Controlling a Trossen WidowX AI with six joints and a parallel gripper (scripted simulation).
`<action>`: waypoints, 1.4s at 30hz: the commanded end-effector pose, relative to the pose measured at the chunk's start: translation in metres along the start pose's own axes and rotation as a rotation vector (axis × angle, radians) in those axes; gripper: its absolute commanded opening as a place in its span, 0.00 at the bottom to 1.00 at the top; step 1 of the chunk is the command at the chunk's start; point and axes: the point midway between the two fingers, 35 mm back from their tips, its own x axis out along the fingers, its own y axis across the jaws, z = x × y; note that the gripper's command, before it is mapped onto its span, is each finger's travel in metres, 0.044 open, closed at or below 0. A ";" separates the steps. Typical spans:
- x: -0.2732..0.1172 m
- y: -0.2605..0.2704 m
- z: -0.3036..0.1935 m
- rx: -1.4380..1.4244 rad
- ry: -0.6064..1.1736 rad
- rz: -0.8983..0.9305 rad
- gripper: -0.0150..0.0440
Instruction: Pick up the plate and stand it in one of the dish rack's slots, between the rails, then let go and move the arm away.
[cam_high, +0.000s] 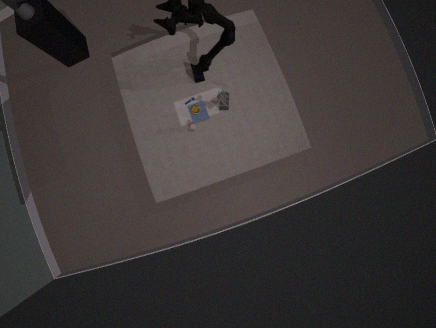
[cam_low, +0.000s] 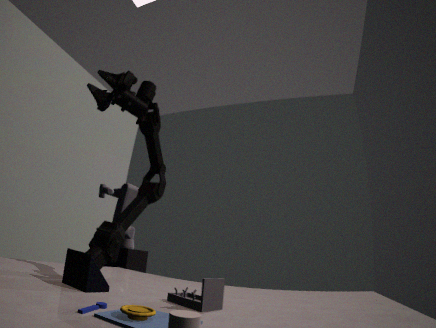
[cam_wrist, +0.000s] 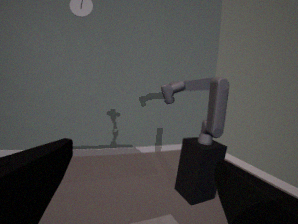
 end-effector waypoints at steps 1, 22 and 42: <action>0.005 0.021 -0.013 -0.083 0.049 0.056 0.93; 0.009 0.133 -0.110 -0.577 0.335 0.422 0.93; -0.026 0.208 -0.220 -1.007 0.607 0.842 0.93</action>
